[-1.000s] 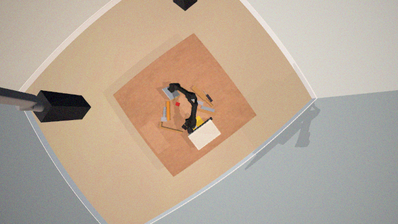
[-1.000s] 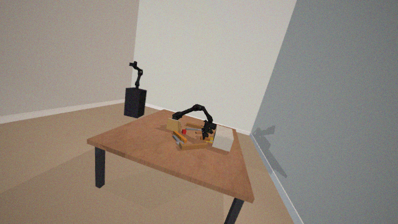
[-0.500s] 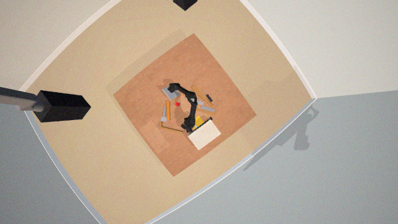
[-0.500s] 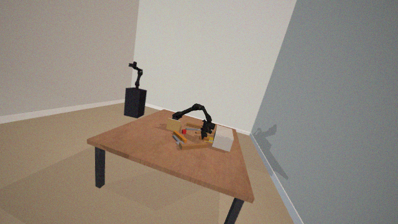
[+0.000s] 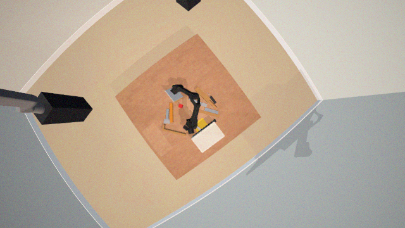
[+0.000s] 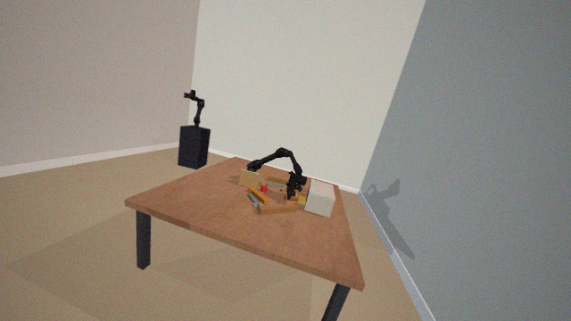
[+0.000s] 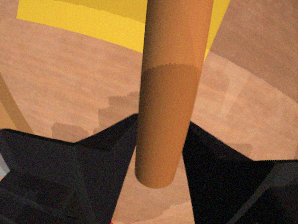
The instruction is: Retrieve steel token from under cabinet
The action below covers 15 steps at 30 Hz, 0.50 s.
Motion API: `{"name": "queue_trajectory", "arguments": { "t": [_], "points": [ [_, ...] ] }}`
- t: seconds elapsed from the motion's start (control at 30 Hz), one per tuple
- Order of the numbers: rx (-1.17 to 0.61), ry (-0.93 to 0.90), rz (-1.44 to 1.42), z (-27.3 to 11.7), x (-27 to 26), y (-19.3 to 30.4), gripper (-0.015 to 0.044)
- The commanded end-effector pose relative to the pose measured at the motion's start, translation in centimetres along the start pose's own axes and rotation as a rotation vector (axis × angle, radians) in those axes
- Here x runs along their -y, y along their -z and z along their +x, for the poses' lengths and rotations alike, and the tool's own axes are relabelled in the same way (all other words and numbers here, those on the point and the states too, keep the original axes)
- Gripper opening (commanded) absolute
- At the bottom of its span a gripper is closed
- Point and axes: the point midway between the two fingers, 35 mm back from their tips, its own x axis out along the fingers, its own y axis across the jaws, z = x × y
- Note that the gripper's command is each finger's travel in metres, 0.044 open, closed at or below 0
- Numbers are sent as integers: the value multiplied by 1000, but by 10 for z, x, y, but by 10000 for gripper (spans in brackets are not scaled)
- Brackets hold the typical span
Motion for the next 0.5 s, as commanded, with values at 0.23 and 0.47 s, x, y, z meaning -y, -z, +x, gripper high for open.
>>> {"name": "queue_trajectory", "arguments": {
  "t": [0.23,0.47],
  "points": [
    [-2,-2,0,1,1,13,0],
    [-2,-2,1,1,1,21,0]
  ]
}}
